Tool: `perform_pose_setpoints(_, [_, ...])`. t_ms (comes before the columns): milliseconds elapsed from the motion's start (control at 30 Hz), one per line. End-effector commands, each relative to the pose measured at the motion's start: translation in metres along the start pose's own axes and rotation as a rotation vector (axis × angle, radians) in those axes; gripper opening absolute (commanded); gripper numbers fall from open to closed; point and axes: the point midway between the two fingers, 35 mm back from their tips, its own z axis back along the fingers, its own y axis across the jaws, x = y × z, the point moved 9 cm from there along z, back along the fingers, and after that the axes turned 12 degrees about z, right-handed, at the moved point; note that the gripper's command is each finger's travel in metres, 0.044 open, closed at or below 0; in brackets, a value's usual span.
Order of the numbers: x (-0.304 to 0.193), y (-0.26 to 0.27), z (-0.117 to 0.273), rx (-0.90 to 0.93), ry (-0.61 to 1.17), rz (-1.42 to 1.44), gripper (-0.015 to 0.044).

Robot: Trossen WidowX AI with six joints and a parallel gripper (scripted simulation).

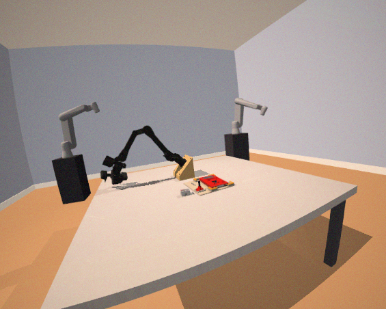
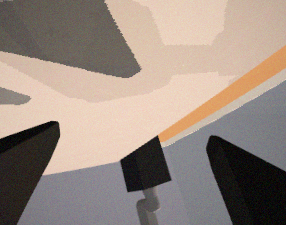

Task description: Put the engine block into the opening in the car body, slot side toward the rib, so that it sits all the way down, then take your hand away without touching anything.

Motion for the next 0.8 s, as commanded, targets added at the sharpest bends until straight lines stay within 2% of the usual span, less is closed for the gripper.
perform_pose_setpoints(0, [0.010,-0.009,0.013,-0.039,-0.065,-0.118,0.0440])
perform_pose_setpoints(267, [0.035,-0.023,0.037,-0.078,-0.211,-0.352,0.0440])
perform_pose_setpoints(767, [0.087,-0.051,0.103,-0.166,-0.508,-0.549,0.0440])
